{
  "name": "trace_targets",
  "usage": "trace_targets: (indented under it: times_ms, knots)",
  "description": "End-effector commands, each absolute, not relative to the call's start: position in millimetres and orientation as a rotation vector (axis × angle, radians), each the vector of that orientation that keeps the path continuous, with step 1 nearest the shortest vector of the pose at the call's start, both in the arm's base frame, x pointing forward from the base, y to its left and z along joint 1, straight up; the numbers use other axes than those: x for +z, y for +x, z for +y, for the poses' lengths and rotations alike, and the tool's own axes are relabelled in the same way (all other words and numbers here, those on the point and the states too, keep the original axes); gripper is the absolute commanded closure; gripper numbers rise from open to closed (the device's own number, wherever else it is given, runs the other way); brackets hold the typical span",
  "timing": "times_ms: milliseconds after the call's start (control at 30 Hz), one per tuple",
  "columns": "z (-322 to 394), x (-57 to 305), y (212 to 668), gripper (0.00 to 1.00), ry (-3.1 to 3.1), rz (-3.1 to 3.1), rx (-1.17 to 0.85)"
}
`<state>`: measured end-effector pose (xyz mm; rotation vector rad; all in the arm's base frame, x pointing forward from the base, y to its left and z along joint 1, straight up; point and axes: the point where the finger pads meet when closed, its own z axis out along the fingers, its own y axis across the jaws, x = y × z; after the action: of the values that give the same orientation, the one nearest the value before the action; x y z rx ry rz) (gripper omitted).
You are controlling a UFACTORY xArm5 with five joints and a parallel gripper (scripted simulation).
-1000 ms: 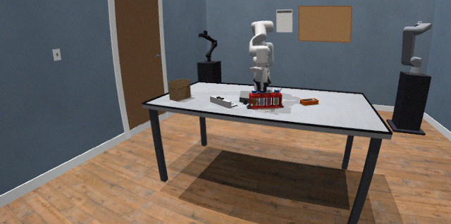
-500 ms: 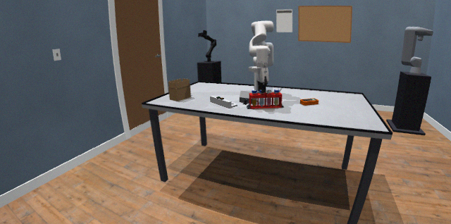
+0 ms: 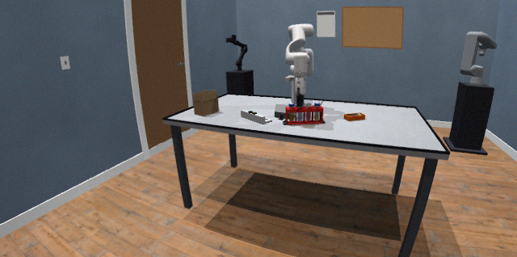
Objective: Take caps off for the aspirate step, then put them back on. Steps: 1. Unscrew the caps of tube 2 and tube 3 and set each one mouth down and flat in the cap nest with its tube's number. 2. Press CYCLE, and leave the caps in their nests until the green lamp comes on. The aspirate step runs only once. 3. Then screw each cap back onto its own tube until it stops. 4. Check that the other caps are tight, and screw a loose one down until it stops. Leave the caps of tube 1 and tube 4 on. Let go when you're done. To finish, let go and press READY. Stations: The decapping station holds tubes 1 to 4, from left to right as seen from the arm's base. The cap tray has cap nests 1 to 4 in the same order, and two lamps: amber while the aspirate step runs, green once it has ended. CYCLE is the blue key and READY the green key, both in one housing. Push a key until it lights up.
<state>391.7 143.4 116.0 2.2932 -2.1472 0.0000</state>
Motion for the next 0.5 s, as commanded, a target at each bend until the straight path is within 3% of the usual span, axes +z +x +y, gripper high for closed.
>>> trace_targets:
  times_ms: [0,333,367,467]
  knots:
    - [143.9,117.4,392.9,0.54,1.974,-2.448,0.002]
    - [143.8,117.4,392.9,0.54,1.871,-2.528,0.002]
    - [143.9,117.4,392.9,1.0,1.871,-2.528,0.002]
    - [143.9,117.4,392.9,1.0,1.871,-2.528,0.002]
